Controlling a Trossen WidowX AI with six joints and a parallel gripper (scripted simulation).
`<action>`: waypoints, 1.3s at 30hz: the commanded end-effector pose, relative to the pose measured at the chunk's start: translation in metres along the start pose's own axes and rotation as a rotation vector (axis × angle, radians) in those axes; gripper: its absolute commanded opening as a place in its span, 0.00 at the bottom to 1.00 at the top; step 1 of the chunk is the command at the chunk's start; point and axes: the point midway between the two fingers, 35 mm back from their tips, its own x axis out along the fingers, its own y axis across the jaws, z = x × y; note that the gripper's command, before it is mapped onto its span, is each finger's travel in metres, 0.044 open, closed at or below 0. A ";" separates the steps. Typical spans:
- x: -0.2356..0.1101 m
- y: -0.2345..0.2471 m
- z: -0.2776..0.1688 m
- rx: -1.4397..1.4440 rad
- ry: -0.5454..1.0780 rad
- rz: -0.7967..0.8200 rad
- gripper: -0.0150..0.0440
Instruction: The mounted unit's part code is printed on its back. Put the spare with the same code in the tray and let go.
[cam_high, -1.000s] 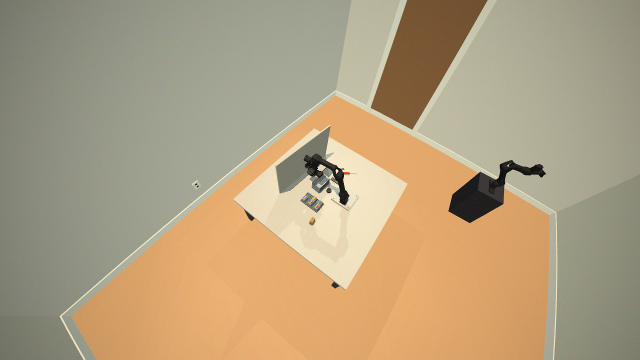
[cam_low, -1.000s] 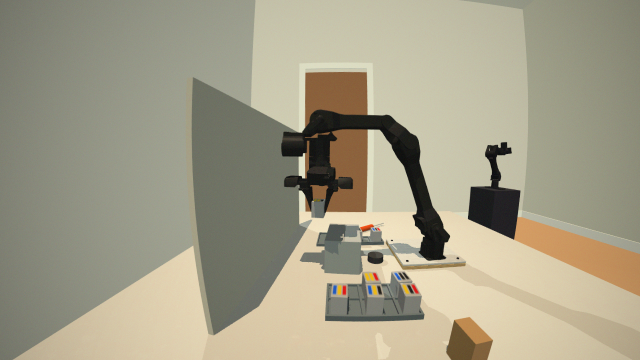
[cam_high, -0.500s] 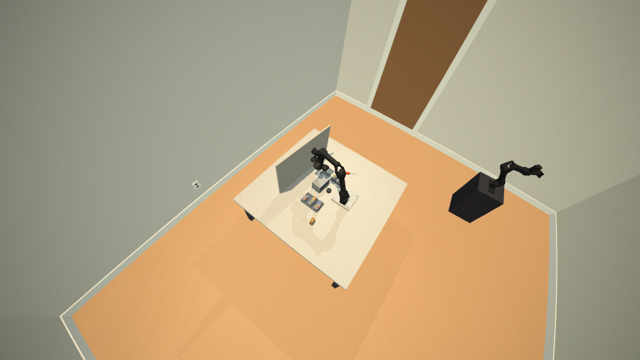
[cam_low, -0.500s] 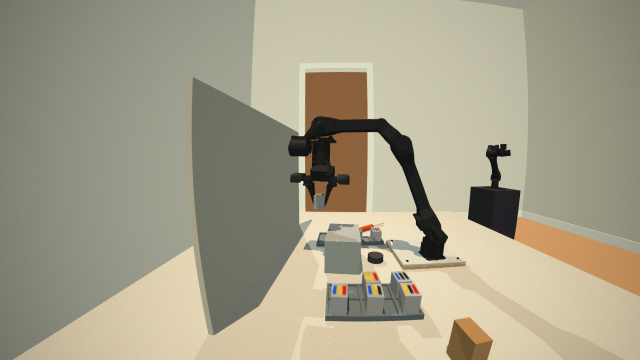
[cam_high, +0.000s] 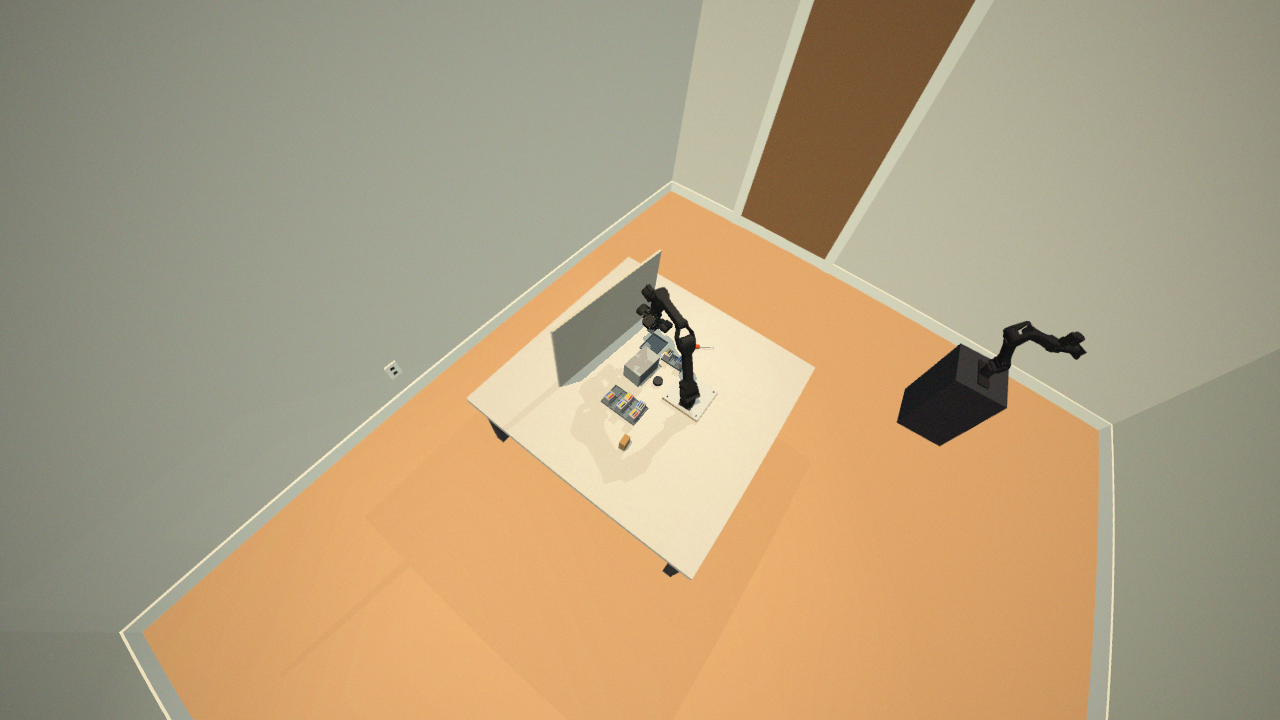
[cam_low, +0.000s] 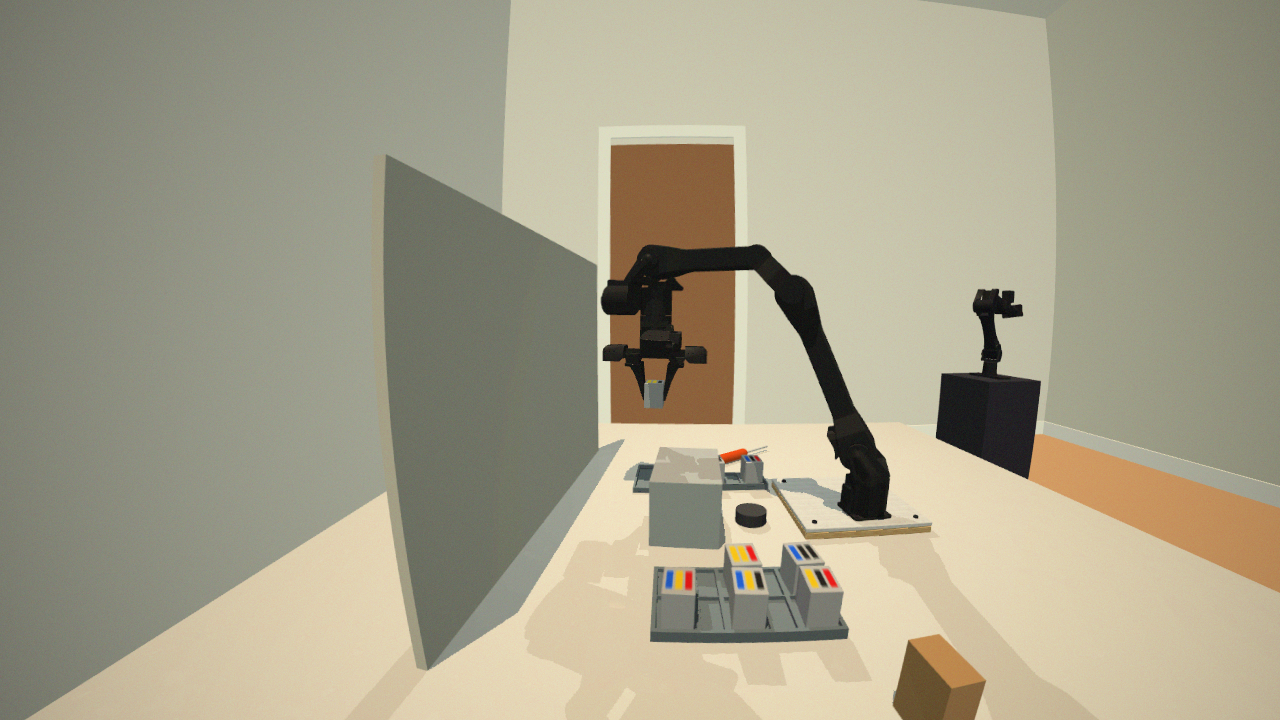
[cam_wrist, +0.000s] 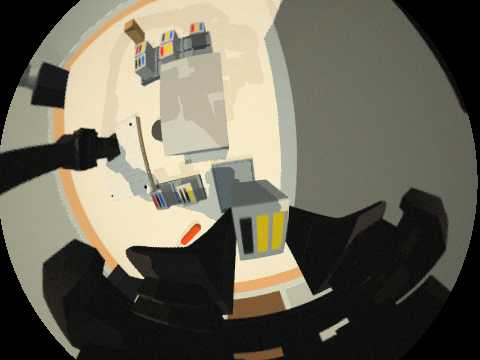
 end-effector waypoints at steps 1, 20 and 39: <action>0.001 0.007 -0.023 -0.007 0.003 0.006 0.25; 0.010 0.008 -0.032 -0.008 0.004 0.008 0.25; 0.022 0.006 -0.033 -0.008 0.004 0.008 0.25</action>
